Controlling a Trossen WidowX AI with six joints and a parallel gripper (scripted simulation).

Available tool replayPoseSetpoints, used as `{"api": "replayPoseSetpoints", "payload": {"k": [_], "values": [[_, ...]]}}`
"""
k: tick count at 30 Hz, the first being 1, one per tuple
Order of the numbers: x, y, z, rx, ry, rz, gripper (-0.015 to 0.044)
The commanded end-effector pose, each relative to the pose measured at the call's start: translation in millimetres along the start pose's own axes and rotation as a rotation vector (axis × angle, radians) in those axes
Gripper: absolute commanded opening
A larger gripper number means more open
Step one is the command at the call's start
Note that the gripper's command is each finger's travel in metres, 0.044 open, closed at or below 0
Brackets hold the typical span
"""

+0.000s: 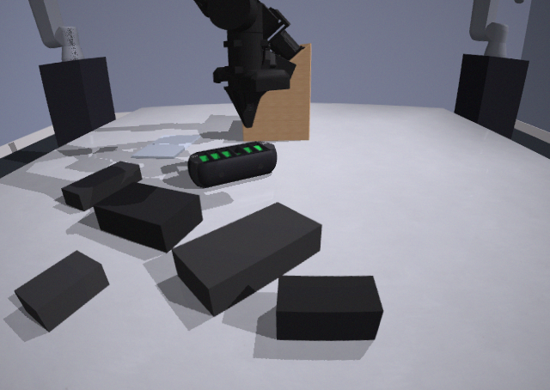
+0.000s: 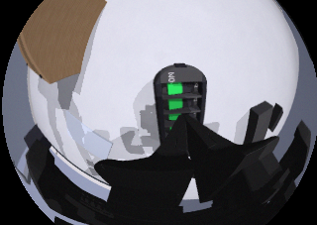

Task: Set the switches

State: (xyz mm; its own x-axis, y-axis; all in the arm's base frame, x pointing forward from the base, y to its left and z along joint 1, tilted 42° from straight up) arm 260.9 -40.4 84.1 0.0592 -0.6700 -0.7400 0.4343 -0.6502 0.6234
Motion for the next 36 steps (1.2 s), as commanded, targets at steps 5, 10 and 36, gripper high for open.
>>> {"api": "replayPoseSetpoints", "payload": {"k": [5,10,36], "values": [[7,3,5,-0.009,-0.005,0.001,0.0],[15,3,4,-0.009,-0.005,0.0,0.0],[45,4,5,-0.009,-0.005,0.0,0.0]]}}
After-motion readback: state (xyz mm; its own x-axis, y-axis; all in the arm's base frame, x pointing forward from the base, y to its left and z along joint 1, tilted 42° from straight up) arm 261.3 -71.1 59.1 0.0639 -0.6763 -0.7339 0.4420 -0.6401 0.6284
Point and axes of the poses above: the point midway between the two fingers, 35 mm back from their tips, its own x axis out along the fingers, its own z axis across the jaws, y = z × x, the point moved 10 cm from there along -x, back along the fingers, and after that the axes turned 3 degrees about x, right-handed, at the moved point
